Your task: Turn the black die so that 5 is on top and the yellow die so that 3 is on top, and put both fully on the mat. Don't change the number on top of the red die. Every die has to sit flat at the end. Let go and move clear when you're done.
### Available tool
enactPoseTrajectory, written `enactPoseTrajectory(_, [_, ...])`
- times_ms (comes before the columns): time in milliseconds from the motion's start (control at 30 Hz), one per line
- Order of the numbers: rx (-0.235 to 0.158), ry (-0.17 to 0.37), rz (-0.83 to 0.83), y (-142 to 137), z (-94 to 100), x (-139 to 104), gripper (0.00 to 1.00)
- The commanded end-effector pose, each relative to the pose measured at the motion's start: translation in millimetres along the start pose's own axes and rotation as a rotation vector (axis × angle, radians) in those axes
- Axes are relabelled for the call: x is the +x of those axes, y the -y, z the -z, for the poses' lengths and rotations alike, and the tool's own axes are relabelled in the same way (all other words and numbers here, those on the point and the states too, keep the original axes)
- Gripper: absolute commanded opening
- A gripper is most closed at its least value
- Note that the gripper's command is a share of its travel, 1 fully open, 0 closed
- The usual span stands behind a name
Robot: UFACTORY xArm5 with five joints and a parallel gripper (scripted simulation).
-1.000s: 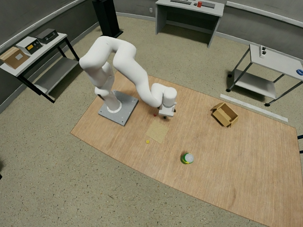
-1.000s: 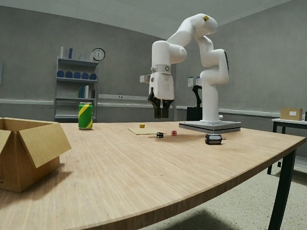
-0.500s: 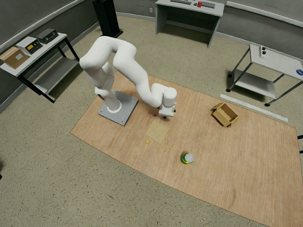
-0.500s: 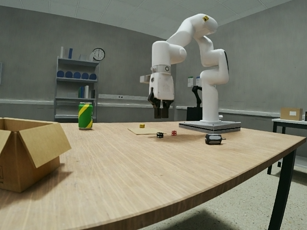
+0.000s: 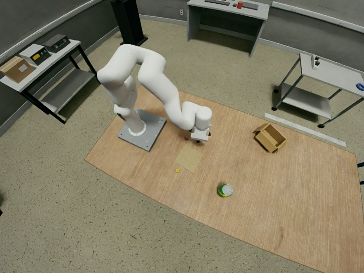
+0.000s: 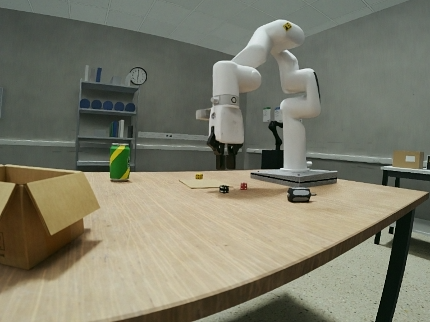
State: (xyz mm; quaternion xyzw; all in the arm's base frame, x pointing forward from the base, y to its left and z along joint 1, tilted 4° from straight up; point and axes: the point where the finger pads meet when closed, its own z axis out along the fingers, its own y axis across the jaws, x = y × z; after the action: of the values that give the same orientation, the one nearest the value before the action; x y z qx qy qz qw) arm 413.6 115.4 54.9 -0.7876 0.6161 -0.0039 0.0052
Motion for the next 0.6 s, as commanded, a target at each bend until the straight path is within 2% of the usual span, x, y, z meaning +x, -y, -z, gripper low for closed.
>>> enactPoseTrajectory(0, [0.003,0.000,0.000,1,-6.8,1,0.36])
enactPoseTrajectory(567, [0.004,0.000,0.000,1,-29.7,2,0.36])
